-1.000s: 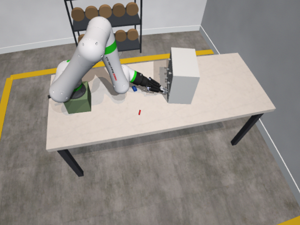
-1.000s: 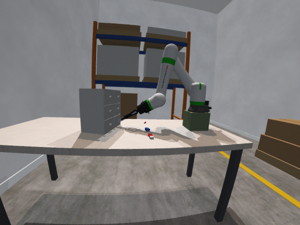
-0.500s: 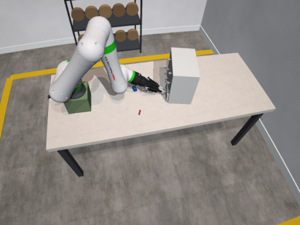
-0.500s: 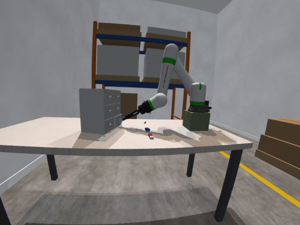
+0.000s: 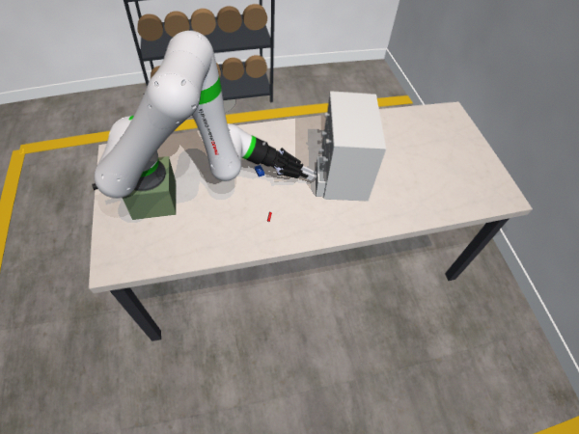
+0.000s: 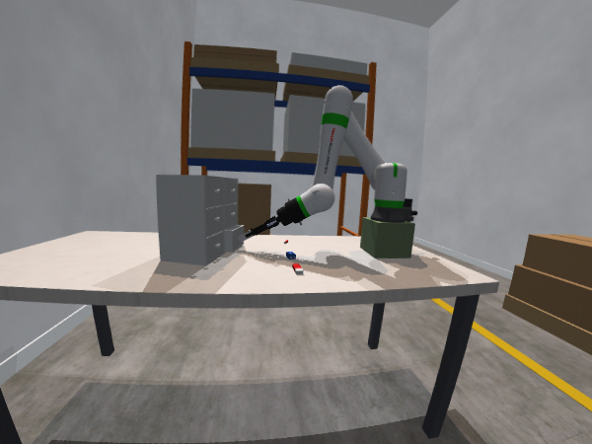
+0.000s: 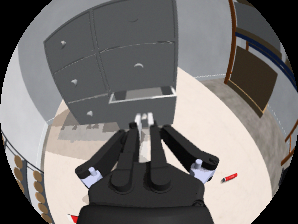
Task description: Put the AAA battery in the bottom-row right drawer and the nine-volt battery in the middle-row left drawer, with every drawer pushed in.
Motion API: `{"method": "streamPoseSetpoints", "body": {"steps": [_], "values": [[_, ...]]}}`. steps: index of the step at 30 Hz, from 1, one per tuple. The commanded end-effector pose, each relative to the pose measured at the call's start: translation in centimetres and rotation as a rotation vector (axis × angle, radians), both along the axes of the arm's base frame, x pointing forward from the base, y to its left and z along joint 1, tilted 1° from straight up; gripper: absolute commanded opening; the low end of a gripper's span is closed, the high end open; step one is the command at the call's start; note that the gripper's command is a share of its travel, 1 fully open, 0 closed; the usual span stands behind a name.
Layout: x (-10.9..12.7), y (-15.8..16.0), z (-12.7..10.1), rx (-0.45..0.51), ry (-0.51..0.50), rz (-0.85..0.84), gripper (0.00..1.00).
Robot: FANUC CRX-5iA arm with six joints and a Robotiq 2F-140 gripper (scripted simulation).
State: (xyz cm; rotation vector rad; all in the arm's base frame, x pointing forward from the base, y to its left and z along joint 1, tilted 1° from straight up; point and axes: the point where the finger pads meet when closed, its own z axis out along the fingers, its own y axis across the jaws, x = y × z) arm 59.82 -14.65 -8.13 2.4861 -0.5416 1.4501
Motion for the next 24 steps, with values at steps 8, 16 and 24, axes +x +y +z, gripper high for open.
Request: {"method": "streamPoseSetpoints", "body": {"steps": [8,16,24], "values": [[-1.1,0.5,0.0,0.000,0.000,0.000,0.08],[-2.0,0.9,0.0,0.000,0.000,0.000,0.08],[-2.7,1.2,0.0,0.000,0.000,0.000,0.08]]}}
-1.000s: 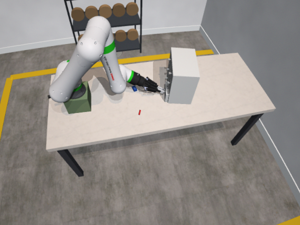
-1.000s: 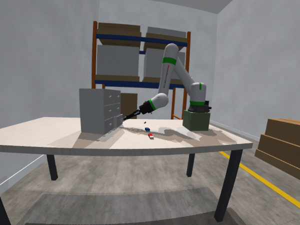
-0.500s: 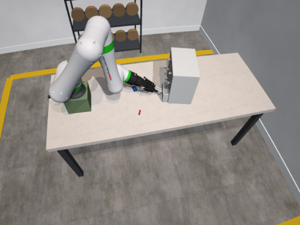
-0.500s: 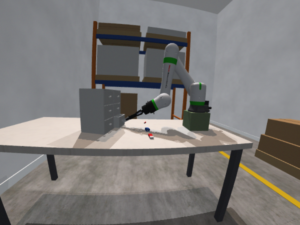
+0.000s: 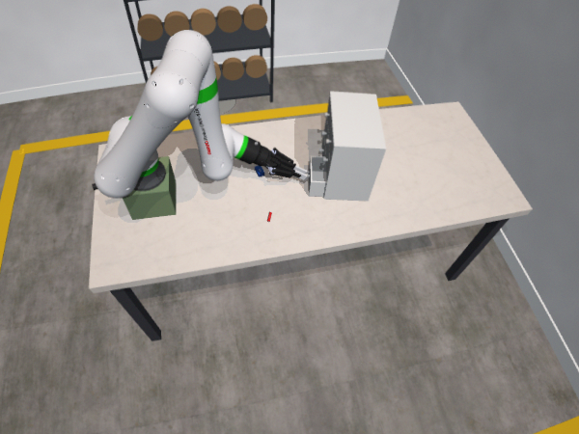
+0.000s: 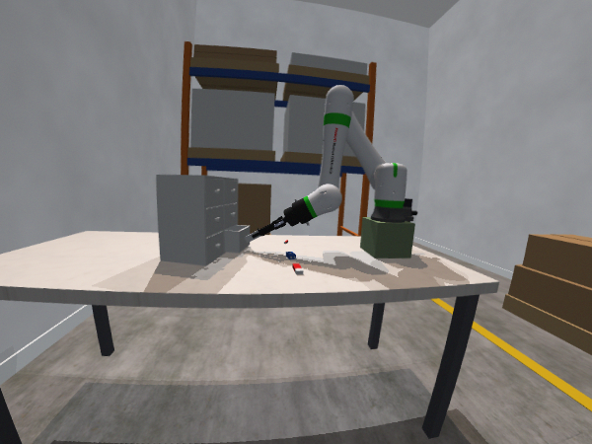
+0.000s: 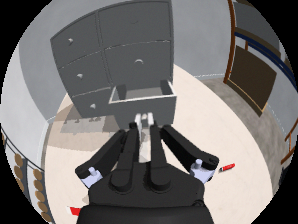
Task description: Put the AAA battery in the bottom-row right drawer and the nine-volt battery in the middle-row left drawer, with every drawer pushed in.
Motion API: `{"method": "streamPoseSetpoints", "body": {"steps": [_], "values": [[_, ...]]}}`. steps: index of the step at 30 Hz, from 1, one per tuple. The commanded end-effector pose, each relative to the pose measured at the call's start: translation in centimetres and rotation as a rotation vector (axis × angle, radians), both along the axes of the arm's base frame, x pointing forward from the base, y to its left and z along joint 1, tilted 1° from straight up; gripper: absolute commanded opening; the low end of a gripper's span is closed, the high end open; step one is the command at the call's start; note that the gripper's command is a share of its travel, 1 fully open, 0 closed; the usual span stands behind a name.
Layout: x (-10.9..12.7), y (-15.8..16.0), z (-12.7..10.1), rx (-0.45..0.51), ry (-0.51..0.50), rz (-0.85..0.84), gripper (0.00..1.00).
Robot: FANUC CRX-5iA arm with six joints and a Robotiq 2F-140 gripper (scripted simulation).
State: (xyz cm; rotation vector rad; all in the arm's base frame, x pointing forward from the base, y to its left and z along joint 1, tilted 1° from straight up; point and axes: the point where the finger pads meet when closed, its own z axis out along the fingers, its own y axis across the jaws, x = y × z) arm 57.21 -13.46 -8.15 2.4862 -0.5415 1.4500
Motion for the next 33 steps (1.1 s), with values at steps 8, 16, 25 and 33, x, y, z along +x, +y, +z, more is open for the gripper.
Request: {"method": "streamPoseSetpoints", "body": {"steps": [8,16,25,33], "values": [[-0.51,0.24,0.00,0.000,0.000,0.000,0.08],[-0.73,0.33,0.00,0.000,0.000,0.000,0.08],[-0.75,0.35,0.00,0.000,0.000,0.000,0.08],[-0.75,0.35,0.00,0.000,0.000,0.000,0.08]]}}
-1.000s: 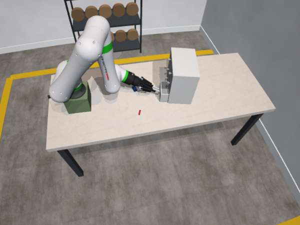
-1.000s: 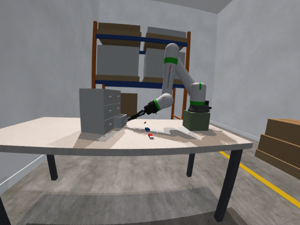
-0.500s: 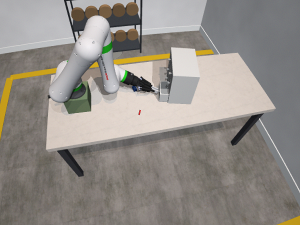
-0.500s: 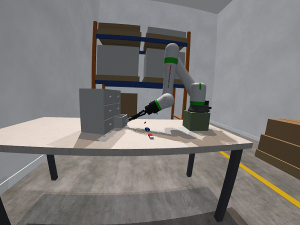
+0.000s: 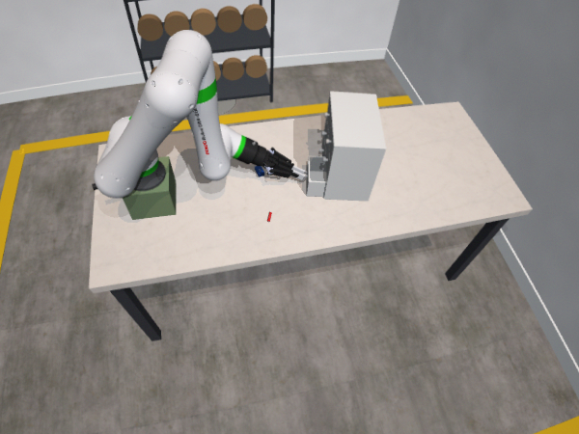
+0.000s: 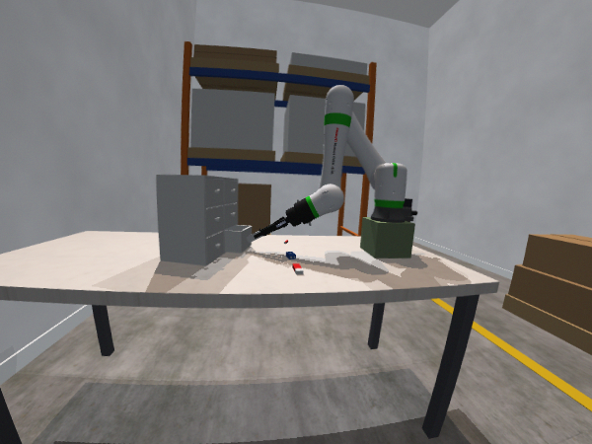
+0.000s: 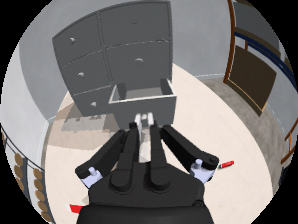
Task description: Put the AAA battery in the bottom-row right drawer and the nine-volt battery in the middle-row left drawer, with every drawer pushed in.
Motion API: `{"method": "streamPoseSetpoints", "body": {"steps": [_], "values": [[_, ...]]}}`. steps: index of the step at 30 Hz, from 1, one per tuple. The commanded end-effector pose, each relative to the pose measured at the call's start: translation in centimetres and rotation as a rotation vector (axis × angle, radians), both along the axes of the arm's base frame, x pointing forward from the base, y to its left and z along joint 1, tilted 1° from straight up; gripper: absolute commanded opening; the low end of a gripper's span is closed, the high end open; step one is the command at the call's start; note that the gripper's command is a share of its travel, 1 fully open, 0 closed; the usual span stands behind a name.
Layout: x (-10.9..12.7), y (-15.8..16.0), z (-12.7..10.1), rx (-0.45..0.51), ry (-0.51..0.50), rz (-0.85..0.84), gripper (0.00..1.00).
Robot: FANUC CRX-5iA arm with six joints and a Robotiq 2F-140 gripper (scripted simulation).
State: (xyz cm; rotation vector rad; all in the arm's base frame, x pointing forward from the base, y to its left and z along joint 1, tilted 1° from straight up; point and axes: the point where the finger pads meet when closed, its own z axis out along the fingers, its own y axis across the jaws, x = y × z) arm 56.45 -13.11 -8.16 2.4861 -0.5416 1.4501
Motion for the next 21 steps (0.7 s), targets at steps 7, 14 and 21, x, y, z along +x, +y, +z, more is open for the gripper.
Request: {"method": "streamPoseSetpoints", "body": {"steps": [7,14,21], "values": [[0.01,0.00,0.01,0.000,0.000,0.000,0.13],[0.01,0.00,0.01,0.000,0.000,0.000,0.20],[-0.05,0.03,0.01,0.000,0.000,0.000,0.20]]}}
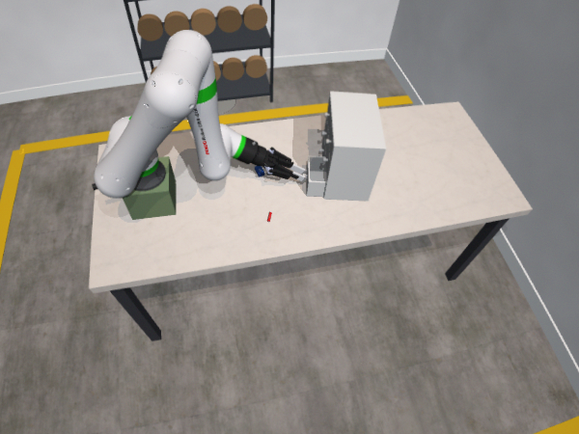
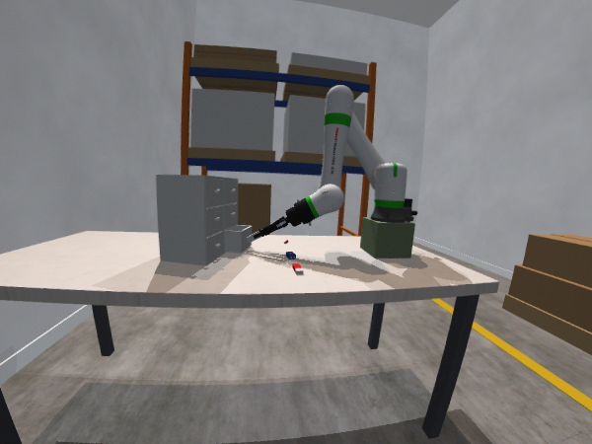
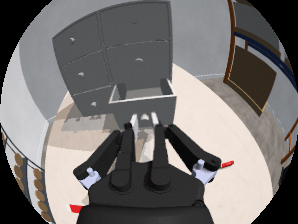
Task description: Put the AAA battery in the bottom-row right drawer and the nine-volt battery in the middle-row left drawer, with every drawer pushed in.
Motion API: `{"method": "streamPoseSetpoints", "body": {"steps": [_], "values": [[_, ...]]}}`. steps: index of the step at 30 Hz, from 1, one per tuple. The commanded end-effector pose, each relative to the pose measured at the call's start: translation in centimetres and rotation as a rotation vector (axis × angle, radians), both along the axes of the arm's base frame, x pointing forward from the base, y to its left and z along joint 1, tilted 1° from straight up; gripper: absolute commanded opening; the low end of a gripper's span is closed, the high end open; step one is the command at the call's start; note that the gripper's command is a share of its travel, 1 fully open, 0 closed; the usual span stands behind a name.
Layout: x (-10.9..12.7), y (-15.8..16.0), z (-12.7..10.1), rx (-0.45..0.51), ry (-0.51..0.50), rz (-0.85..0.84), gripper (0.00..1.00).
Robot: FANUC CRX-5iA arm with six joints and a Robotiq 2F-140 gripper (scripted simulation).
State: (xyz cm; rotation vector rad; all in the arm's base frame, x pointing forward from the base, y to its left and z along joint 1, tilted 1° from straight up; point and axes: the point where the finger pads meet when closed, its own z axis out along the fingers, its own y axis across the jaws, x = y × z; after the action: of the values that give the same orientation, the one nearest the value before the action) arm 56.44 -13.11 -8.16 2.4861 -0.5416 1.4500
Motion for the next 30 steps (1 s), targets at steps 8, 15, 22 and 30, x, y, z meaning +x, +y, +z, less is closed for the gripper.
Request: {"method": "streamPoseSetpoints", "body": {"steps": [8,15,22,30], "values": [[-2.7,1.2,0.0,0.000,0.000,0.000,0.20],[-4.4,2.0,0.0,0.000,0.000,0.000,0.20],[-4.6,2.1,0.2,0.000,0.000,0.000,0.20],[-6.2,2.8,3.4,0.000,0.000,0.000,0.20]]}}
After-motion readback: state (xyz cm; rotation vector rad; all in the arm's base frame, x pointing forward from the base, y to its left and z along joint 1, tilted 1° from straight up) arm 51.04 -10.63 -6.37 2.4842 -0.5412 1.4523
